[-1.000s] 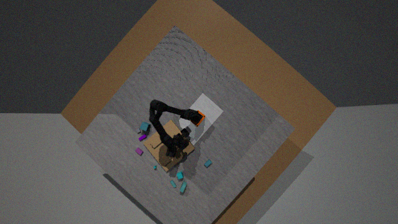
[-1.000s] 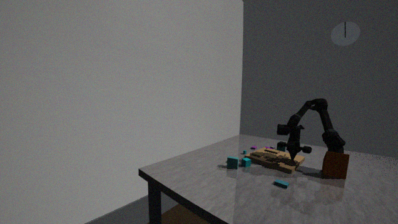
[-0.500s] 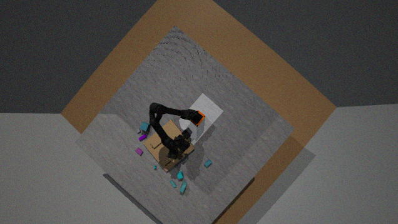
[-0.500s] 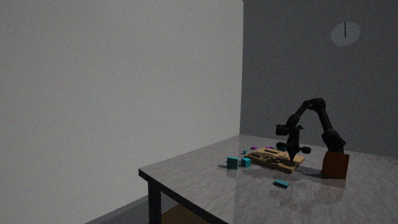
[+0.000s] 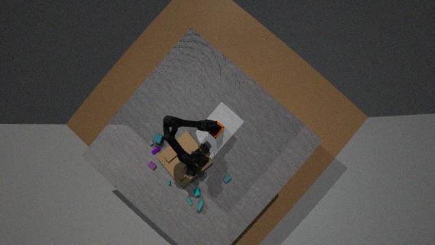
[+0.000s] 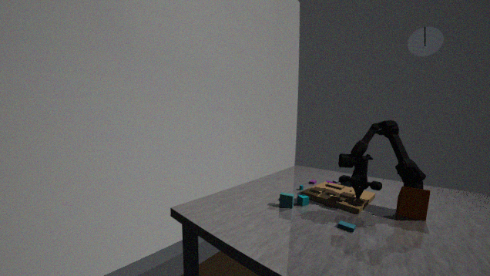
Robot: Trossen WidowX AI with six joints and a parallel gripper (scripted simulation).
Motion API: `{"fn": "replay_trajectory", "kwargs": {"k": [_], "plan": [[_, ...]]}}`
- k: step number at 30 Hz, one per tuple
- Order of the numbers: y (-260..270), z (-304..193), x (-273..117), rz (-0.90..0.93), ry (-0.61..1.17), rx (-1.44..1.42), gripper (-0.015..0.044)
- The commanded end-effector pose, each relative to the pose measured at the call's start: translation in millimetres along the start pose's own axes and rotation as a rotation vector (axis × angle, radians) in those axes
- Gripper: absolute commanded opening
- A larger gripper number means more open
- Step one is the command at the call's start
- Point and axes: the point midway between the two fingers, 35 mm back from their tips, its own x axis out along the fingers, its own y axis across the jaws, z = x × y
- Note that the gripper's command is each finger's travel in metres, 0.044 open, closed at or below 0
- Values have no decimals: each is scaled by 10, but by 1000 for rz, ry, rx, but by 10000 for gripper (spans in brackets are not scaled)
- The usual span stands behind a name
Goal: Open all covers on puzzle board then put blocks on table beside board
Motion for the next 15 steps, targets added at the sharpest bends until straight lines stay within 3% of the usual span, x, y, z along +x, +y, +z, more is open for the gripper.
{"fn": "replay_trajectory", "kwargs": {"k": [1, 15], "plan": [[-10, 55, -6, -2, -7, 5, 0], [0, 194, 0, -2, -6, 6, 0]]}}
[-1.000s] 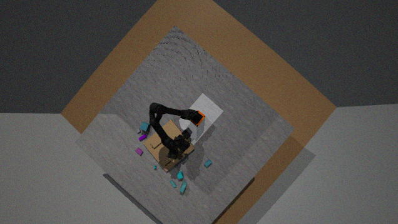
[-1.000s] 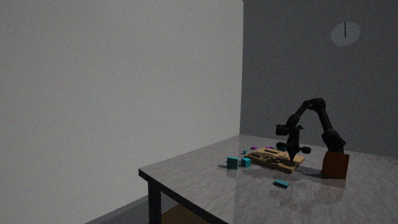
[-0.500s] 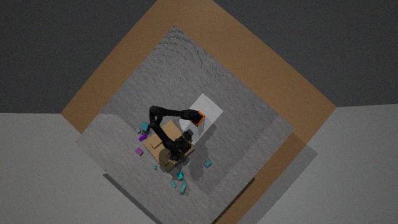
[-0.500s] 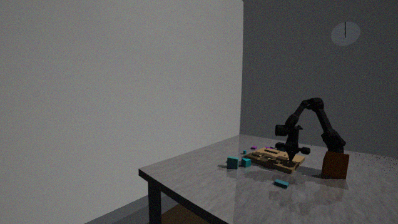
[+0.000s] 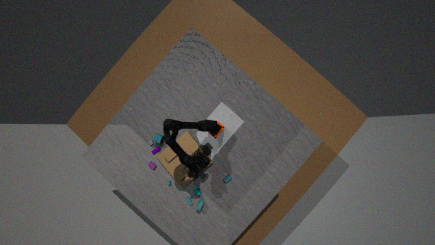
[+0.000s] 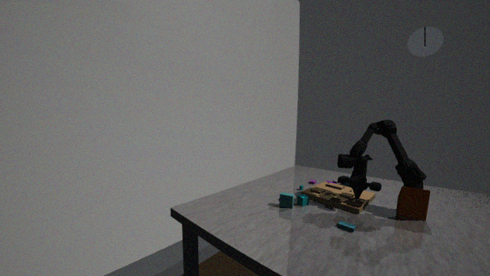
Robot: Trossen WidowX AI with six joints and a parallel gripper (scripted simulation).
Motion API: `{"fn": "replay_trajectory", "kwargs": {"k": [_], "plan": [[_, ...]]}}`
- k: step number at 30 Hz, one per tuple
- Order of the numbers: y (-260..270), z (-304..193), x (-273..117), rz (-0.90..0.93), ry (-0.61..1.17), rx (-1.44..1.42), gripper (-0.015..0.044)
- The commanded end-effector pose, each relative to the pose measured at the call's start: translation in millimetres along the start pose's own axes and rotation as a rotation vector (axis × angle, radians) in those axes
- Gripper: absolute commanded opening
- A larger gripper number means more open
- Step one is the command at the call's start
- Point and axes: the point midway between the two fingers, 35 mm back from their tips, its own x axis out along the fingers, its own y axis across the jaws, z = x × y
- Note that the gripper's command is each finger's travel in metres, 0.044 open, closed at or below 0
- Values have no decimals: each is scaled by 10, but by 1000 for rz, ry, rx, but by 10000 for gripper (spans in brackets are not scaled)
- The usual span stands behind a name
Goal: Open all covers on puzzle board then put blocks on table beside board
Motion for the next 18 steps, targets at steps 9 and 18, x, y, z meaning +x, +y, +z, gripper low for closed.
{"fn": "replay_trajectory", "kwargs": {"k": [9, 18], "plan": [[11, 134, 3, 1, -5, 4, 0], [19, 198, -10, 0, -5, 4, 0]]}}
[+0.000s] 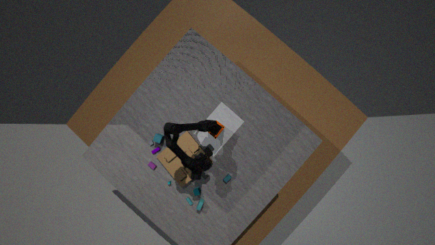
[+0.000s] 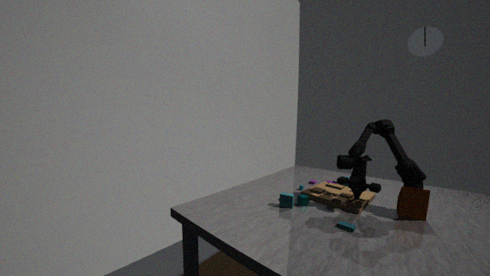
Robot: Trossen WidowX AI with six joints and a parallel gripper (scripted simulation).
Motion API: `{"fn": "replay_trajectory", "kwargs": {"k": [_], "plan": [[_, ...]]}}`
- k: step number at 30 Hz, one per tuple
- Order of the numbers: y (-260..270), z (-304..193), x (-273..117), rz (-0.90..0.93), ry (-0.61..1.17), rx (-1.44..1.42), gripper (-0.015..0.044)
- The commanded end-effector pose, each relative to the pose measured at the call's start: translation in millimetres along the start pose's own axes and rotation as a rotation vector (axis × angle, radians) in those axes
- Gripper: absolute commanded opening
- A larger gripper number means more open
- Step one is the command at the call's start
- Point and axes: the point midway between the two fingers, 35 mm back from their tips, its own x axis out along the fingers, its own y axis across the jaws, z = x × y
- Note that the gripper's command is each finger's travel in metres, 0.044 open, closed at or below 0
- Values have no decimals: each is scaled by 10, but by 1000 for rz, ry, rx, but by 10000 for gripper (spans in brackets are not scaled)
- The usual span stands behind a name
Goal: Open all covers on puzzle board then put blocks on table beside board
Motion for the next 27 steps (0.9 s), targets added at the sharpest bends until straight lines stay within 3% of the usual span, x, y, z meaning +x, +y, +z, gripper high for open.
{"fn": "replay_trajectory", "kwargs": {"k": [1, 27], "plan": [[-1, 35, -32, 2, -8, 3, 0], [-6, 84, -359, 2, -10, 2, 0]]}}
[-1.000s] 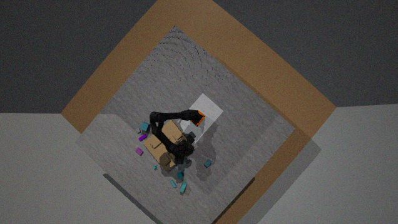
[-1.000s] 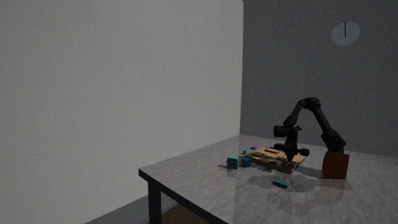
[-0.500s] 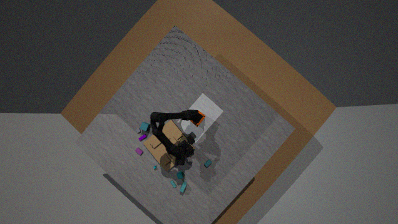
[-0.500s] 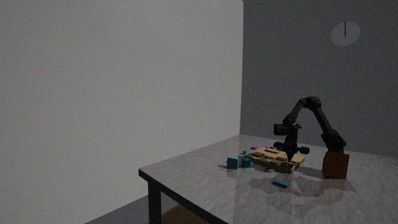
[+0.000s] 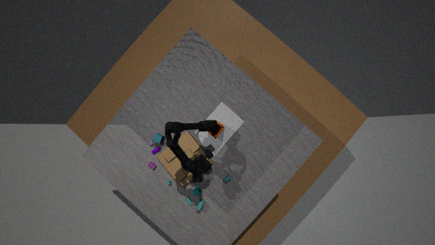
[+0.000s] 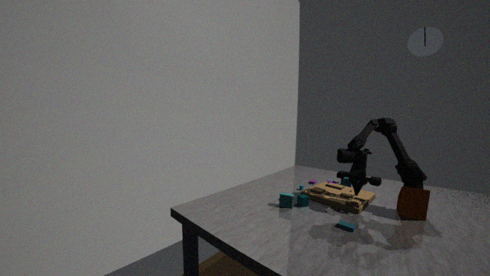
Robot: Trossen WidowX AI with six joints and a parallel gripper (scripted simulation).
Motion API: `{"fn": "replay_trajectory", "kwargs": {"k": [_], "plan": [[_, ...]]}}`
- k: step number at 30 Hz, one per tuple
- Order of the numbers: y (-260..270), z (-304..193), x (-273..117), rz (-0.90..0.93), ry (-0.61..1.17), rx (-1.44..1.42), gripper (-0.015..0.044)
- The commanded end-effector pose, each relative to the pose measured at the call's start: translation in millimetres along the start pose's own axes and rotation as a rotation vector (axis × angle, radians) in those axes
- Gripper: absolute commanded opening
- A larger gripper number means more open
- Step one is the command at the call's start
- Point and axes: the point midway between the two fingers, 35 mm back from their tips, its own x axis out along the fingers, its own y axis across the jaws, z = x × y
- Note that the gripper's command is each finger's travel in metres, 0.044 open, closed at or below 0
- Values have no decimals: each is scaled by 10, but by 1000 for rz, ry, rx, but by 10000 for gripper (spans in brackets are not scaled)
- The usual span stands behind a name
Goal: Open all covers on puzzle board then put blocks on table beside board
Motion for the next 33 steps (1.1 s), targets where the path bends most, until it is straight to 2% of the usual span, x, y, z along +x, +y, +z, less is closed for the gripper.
{"fn": "replay_trajectory", "kwargs": {"k": [1, 12, 28, 33], "plan": [[-1, 13, -58, 1, -4, 3, 0], [-29, 6, -137, 0, 0, 0, 0], [-856, -318, -270, -2, -1, 6, 0], [-930, -367, -278, -3, 0, 6, 0]]}}
